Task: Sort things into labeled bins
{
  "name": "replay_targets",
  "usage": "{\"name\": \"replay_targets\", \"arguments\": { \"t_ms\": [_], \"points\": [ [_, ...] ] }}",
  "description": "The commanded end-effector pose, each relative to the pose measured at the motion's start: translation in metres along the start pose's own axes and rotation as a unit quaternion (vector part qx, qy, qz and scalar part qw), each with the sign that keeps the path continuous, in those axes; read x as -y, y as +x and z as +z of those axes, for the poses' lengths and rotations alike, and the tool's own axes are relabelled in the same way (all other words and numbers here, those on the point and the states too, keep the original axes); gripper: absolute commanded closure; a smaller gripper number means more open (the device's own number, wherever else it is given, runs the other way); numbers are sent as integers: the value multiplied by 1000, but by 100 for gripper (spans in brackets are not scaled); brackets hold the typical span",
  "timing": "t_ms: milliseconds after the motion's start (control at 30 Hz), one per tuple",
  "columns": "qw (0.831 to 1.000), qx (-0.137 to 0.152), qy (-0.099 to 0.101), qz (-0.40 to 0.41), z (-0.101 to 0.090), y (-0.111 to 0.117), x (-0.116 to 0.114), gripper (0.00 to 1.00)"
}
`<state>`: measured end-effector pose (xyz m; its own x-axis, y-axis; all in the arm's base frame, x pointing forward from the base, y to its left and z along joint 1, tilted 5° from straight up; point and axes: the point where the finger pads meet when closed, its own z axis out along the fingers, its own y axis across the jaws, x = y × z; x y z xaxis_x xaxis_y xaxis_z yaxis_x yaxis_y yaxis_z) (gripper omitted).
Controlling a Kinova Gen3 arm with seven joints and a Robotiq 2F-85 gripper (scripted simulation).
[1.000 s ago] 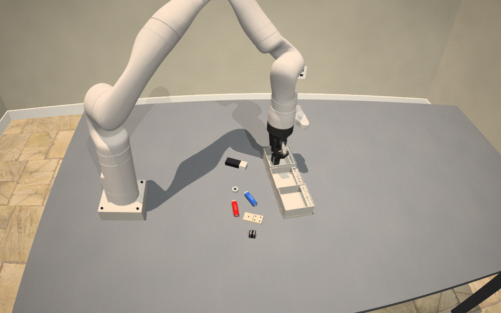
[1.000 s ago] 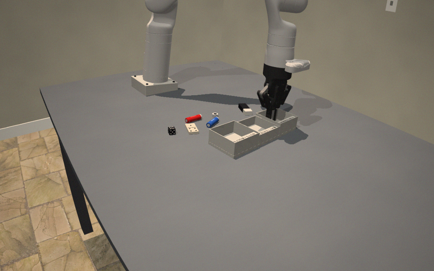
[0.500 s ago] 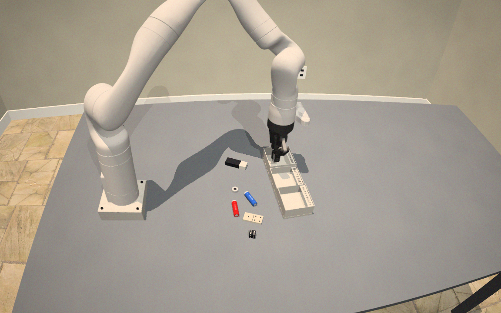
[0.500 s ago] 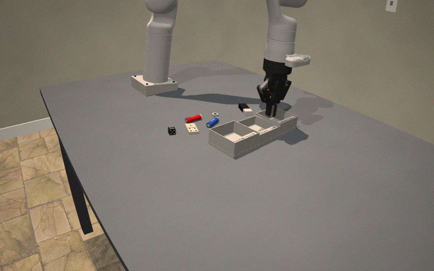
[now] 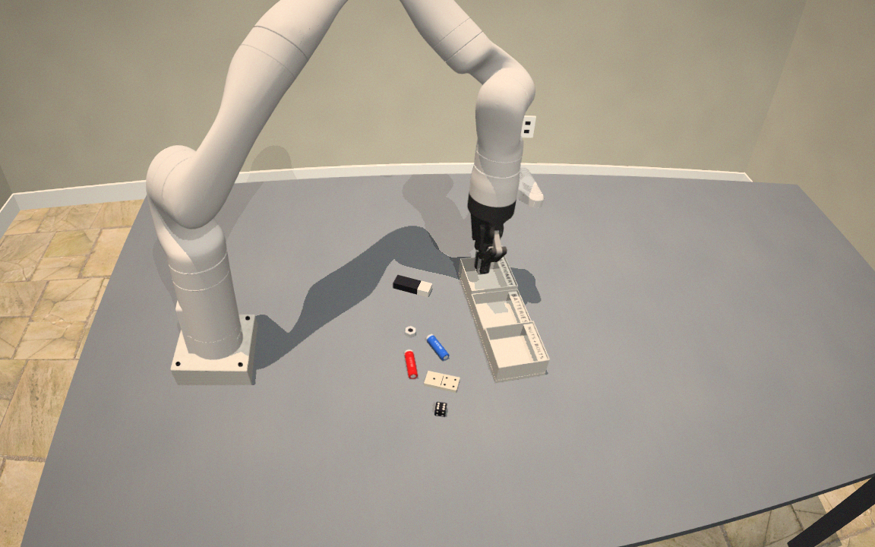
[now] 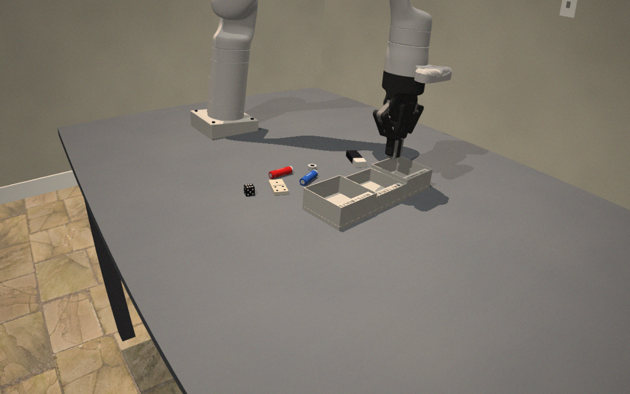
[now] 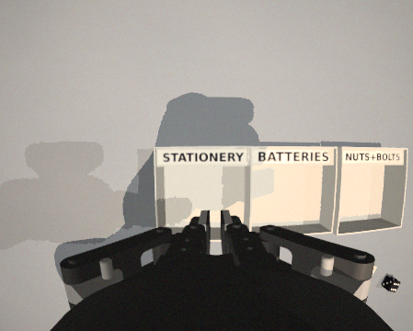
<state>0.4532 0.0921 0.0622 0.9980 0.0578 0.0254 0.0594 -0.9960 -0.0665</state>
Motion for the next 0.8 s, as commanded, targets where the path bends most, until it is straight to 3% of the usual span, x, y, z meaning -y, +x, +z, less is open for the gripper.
{"name": "replay_targets", "arguments": {
  "t_ms": [0,233,300,367,767],
  "points": [
    [1000,-7,4,-3,-15,4,4,91],
    [1000,-7,4,-3,-15,4,4,91],
    [1000,-7,4,-3,-32,3,4,91],
    [1000,-7,4,-3,-32,3,4,91],
    [1000,-7,4,-3,-132,2,3,91]
  ]
}}
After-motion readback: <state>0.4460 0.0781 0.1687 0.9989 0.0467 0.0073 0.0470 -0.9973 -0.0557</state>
